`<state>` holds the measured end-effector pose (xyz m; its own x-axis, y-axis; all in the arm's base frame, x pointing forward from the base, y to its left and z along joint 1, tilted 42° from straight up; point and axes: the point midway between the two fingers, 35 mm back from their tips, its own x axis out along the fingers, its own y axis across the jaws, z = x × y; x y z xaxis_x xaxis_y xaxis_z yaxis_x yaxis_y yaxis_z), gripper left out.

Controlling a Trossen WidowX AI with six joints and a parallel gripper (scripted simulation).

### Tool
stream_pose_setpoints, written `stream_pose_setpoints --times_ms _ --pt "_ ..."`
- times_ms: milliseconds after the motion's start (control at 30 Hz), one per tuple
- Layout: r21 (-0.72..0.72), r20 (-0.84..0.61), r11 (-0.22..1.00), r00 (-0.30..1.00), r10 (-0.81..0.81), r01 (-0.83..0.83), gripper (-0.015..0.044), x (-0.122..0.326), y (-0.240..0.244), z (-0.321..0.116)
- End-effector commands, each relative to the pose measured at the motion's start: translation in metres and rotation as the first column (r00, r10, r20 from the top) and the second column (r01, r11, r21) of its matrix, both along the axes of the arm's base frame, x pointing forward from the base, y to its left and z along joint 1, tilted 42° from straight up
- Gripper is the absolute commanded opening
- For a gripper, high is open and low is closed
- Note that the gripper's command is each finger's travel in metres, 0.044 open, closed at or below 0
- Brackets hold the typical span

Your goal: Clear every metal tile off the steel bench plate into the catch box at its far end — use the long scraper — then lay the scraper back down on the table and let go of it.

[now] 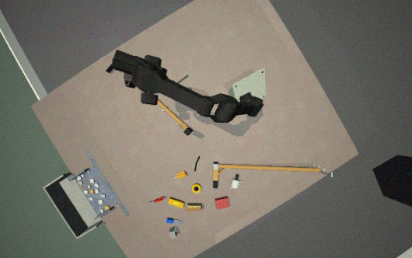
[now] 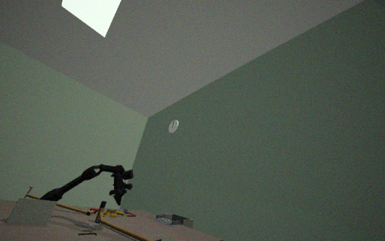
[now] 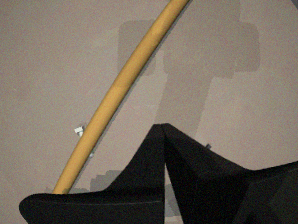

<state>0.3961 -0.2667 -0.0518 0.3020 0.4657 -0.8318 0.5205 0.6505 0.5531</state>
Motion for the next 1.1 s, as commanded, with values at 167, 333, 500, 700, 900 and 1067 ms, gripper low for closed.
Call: stream_pose_setpoints --times_ms 167,333,500,700,900,1067 --pt "-0.013 0.029 1.000 0.999 -0.018 0.018 0.0000 -0.007 -0.007 0.007" --pt "-0.013 0.029 1.000 0.999 -0.018 0.018 0.0000 -0.005 -0.001 -0.002" --pt "-0.014 0.029 1.000 0.999 -0.018 0.018 0.0000 -0.003 0.005 -0.011" --pt "-0.014 0.029 1.000 0.999 -0.018 0.019 0.0000 -0.001 0.013 -0.022" --pt "-0.014 0.029 1.000 0.999 -0.018 0.019 0.0000 0.001 0.021 -0.033" --pt "-0.014 0.029 1.000 0.999 -0.018 0.019 0.0000 0.001 0.028 -0.042"
